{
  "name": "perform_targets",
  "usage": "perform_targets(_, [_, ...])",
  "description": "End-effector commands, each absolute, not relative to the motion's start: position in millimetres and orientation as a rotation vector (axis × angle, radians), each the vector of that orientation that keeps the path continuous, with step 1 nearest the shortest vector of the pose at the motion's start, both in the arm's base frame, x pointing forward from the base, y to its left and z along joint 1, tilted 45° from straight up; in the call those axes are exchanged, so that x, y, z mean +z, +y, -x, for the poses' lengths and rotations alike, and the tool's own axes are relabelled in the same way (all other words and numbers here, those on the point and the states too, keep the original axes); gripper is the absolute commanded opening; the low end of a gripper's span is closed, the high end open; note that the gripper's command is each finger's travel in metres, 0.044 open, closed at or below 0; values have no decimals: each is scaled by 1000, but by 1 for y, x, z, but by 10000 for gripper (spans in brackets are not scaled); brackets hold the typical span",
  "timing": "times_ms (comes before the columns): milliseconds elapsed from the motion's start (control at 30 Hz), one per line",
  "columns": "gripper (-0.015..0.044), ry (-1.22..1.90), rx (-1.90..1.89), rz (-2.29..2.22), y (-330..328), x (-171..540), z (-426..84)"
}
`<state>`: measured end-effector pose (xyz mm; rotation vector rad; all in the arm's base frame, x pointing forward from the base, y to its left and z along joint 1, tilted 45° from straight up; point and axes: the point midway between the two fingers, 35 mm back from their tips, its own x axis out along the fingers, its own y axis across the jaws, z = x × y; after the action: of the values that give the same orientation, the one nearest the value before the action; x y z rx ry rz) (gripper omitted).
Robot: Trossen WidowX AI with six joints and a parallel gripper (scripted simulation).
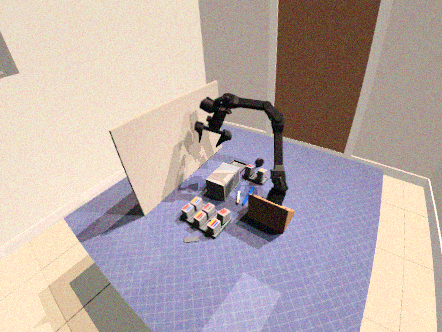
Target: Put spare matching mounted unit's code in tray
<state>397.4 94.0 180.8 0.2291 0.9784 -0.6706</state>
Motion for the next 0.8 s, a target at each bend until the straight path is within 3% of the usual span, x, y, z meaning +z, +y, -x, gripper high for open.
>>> perform_targets(0, [440,1084,-649,-21,97,160,-391])
perform_targets(600, [440,1088,-644,-15,98,159,-391])
perform_targets(767, [440,1217,-488,213,132,126,-369])
